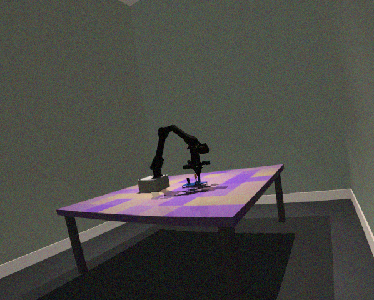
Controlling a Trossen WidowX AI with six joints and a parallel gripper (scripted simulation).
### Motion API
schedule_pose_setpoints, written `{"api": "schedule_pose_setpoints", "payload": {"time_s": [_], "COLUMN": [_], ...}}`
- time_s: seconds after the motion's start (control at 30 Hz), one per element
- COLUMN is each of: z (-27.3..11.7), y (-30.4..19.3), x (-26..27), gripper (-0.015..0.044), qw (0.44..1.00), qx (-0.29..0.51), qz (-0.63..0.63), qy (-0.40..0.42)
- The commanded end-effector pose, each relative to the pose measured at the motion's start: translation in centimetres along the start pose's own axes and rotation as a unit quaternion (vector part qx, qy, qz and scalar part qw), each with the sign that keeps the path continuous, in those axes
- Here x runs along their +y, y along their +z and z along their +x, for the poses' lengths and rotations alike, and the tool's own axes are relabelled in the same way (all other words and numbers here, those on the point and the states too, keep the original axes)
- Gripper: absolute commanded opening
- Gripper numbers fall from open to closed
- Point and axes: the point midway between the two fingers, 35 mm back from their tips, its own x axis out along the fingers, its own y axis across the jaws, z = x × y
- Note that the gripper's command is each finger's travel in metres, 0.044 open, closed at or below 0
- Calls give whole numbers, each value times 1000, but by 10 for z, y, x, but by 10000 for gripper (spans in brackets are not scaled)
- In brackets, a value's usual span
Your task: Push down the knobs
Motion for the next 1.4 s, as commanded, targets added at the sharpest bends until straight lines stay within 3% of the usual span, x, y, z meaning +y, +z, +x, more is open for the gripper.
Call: {"api": "schedule_pose_setpoints", "payload": {"time_s": [0.0,0.6,1.23,1.37], "z": [6,6,-20,-15], "y": [-2,-2,-2,0], "x": [0,0,0,0], "gripper": [0,0,0,105], "qw": [1000,1000,1000,1000], "qx": [1,1,1,-2], "qz": [-2,-2,-2,-1], "qy": [2,2,2,2]}}
